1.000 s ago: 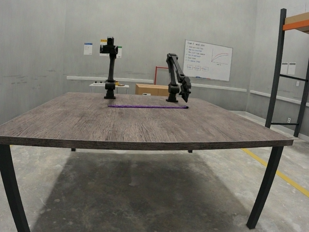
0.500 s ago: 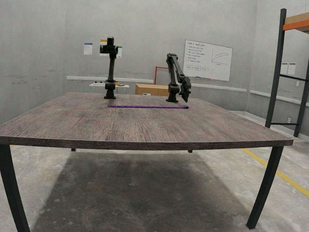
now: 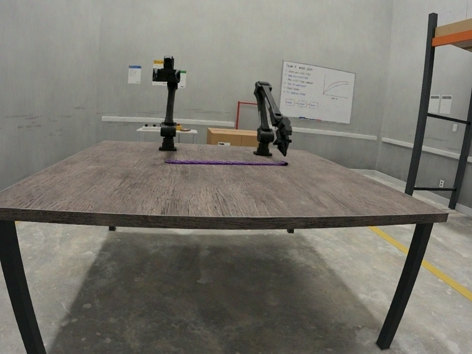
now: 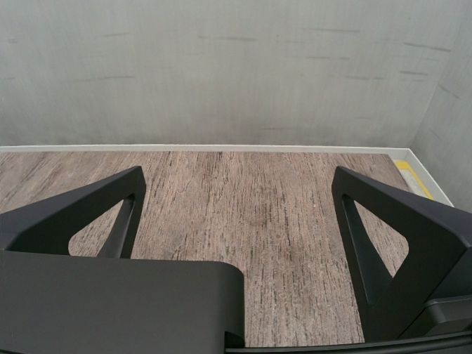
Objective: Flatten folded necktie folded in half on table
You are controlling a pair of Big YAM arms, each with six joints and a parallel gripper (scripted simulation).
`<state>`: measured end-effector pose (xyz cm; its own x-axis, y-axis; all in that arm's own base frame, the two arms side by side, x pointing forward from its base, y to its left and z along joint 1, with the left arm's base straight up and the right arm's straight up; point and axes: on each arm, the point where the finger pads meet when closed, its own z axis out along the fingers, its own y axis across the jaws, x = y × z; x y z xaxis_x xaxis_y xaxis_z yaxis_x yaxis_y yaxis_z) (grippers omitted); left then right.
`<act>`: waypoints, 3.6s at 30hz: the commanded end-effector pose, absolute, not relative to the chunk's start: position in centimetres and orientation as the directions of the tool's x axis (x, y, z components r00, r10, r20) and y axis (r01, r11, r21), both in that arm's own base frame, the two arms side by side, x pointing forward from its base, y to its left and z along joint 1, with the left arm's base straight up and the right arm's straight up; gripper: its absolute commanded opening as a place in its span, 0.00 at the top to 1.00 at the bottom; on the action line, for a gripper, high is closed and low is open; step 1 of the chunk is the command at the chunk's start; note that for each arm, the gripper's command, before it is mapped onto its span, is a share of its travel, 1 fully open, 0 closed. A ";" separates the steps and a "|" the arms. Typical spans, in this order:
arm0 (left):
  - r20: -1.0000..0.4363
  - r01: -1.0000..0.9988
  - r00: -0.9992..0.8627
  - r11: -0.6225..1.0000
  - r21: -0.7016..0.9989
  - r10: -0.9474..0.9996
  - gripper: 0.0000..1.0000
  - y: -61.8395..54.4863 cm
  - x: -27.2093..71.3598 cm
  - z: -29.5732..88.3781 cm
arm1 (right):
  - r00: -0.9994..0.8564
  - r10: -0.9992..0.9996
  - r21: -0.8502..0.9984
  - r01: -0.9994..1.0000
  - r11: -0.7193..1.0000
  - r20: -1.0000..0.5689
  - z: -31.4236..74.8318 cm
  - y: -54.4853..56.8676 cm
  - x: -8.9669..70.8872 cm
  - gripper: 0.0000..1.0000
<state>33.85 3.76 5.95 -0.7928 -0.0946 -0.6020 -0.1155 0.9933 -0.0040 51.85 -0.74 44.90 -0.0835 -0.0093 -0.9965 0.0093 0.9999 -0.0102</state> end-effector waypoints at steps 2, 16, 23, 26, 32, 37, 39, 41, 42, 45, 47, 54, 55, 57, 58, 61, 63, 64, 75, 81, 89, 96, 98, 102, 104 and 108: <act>-0.643 -0.111 -0.761 0.994 0.000 -0.085 0.96 4.1 35.3 8.0 | -0.021 0.001 0.001 -0.001 1.000 -1.000 48.1 0.0 52.1 0.00; -0.643 -0.111 -0.761 0.994 0.000 -0.085 0.96 3.8 34.1 7.6 | -0.021 0.001 0.001 -0.001 1.000 -1.000 48.1 0.0 52.1 0.00; -0.643 -0.111 -0.761 0.994 0.000 -0.085 0.96 3.8 33.8 7.5 | -0.021 0.001 0.001 -0.001 1.000 -1.000 48.1 0.0 52.1 0.00; -0.643 -0.111 -0.761 0.994 0.000 -0.085 0.96 3.8 33.7 7.5 | -0.021 0.001 0.001 -0.001 1.000 -1.000 48.1 0.0 52.1 0.00; -0.643 -0.111 -0.761 0.994 0.000 -0.085 0.96 3.8 33.7 7.5 | -0.021 0.001 0.001 -0.001 1.000 -1.000 48.1 0.0 52.1 0.00; -0.643 -0.111 -0.761 0.994 0.000 -0.085 0.96 3.8 33.7 7.5 | -0.021 0.001 0.001 -0.001 1.000 -1.000 48.1 0.0 52.1 0.00; -0.643 -0.111 -0.761 0.994 0.000 -0.085 0.96 3.8 33.7 7.5 | -0.021 0.001 0.001 -0.001 1.000 -1.000 48.1 0.0 52.1 0.00; -0.643 -0.111 -0.761 0.994 0.000 -0.085 0.96 3.8 33.7 7.5 | -0.021 0.001 0.001 -0.001 1.000 -1.000 48.1 0.0 52.1 0.00; -0.643 -0.111 -0.761 0.994 0.000 -0.085 0.96 3.8 33.8 7.4 | -0.021 0.001 0.001 -0.001 1.000 -1.000 48.1 0.0 52.1 0.00; -0.643 -0.111 -0.761 0.994 0.000 -0.085 0.96 3.8 33.8 7.4 | -0.021 0.001 0.001 -0.001 1.000 -1.000 48.1 0.0 52.1 0.00; -0.643 -0.111 -0.761 0.994 0.000 -0.085 0.96 3.8 33.9 7.3 | -0.021 0.001 0.001 -0.001 1.000 -1.000 48.1 0.0 52.1 0.00; -0.643 -0.111 -0.761 0.994 0.000 -0.085 0.96 3.9 34.5 6.5 | -0.021 0.001 0.001 -0.001 1.000 -1.000 48.1 0.0 52.1 0.00; -0.643 -0.111 -0.761 0.994 0.000 -0.085 0.96 3.9 34.5 6.5 | -0.021 0.001 0.001 -0.001 1.000 -1.000 48.1 0.0 52.1 0.00; -0.643 -0.111 -0.761 0.994 0.000 -0.085 0.96 3.9 34.6 6.4 | -0.021 0.001 0.001 -0.001 1.000 -1.000 48.1 0.0 52.1 0.00; -0.643 -0.111 -0.761 0.994 0.000 -0.085 0.96 3.9 34.6 6.3 | -0.021 0.001 0.001 -0.001 1.000 -1.000 48.1 0.0 52.1 0.00; -0.643 -0.111 -0.761 0.994 0.000 -0.085 0.96 3.9 34.6 6.3 | -0.021 0.001 0.001 -0.001 1.000 -1.000 48.1 0.0 52.1 0.00; -0.643 -0.111 -0.761 0.994 0.000 -0.085 0.96 3.9 34.6 6.3 | -0.021 0.001 0.001 -0.001 1.000 -1.000 48.1 0.0 52.1 0.00; -0.643 -0.111 -0.761 0.994 0.000 -0.085 0.96 3.9 34.6 6.3 | -0.021 0.001 0.001 -0.001 1.000 -1.000 48.1 0.0 52.1 0.00; -0.643 -0.111 -0.761 0.994 0.000 -0.085 0.96 3.9 34.6 6.3 | -0.021 0.001 0.001 -0.001 1.000 -1.000 48.1 0.0 52.1 0.00; -0.643 -0.111 -0.761 0.994 0.000 -0.085 0.96 3.9 34.7 6.3 | -0.021 0.001 0.001 -0.001 1.000 -1.000 48.1 0.0 52.1 0.00; -0.643 -0.111 -0.761 0.994 0.000 -0.085 0.96 3.9 34.9 6.0 | -0.021 0.001 0.001 -0.001 1.000 -1.000 48.1 0.0 52.1 0.00; -0.643 -0.111 -0.761 0.994 0.000 -0.085 0.96 3.9 34.9 6.0 | -0.021 0.001 0.001 -0.001 1.000 -1.000 48.1 0.0 52.1 0.00; -0.643 -0.111 -0.761 0.994 0.000 -0.085 0.96 3.9 34.9 6.0 | -0.021 0.001 0.001 -0.001 1.000 -1.000 48.1 0.0 52.1 0.00; -0.643 -0.111 -0.761 0.994 0.000 -0.085 0.96 3.9 34.9 6.0 | -0.021 0.001 0.001 -0.001 1.000 -1.000 48.1 0.0 52.1 0.00; -0.643 -0.111 -0.761 0.994 0.000 -0.085 0.96 3.9 34.9 6.0 | -0.021 0.001 0.001 -0.001 1.000 -1.000 48.1 0.0 52.1 0.00; -0.643 -0.111 -0.761 0.994 0.000 -0.085 0.96 3.9 34.9 6.0 | -0.021 0.001 0.001 -0.001 1.000 -1.000 48.1 0.0 52.1 0.00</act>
<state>33.69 3.74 5.00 -0.7822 -0.0934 -0.6160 -0.1154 0.9933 -0.0041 51.85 -0.74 44.90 -0.0835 -0.0093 -0.9965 0.0093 0.9999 -0.0102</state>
